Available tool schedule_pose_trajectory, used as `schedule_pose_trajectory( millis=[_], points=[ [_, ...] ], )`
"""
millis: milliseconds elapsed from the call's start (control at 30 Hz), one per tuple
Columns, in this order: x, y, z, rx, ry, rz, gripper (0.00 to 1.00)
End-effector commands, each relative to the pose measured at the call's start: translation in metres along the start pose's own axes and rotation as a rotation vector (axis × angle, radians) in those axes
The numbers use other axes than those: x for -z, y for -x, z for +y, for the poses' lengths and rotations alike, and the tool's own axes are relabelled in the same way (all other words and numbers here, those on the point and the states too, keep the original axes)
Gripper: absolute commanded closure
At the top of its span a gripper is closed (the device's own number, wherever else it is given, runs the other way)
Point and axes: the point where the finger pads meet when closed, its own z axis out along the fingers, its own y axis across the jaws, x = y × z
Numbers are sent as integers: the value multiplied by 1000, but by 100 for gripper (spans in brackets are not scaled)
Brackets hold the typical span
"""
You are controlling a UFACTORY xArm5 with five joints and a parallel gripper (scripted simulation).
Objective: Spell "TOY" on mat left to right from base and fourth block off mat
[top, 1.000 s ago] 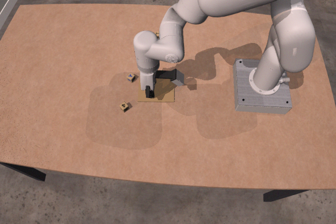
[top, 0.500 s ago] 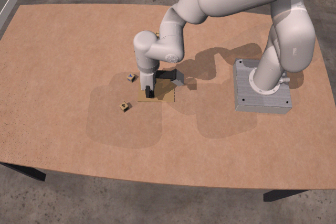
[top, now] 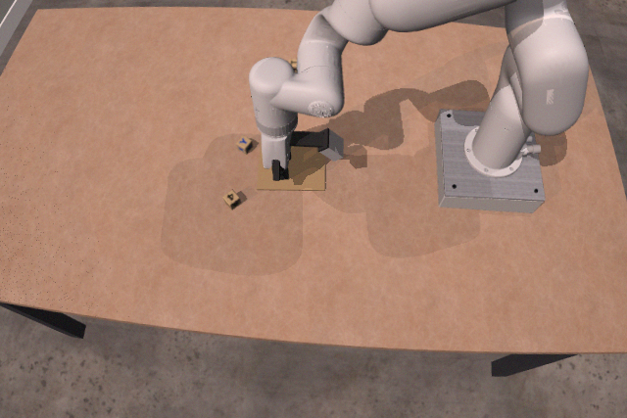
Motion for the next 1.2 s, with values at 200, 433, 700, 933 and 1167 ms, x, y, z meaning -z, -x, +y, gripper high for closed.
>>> schedule_pose_trajectory(
  millis=[200, 433, 700, 933, 1167],
  points=[
    [1, 1, 0, 0, 0, -3, 79],
    [1, 1, 0, 0, 0, -3, 79],
    [1, 1, 0, 0, 0, -3, 79],
    [1, 1, 0, 0, 0, -3, 79],
    [1, 1, 0, 0, 0, -3, 79]
  ],
)
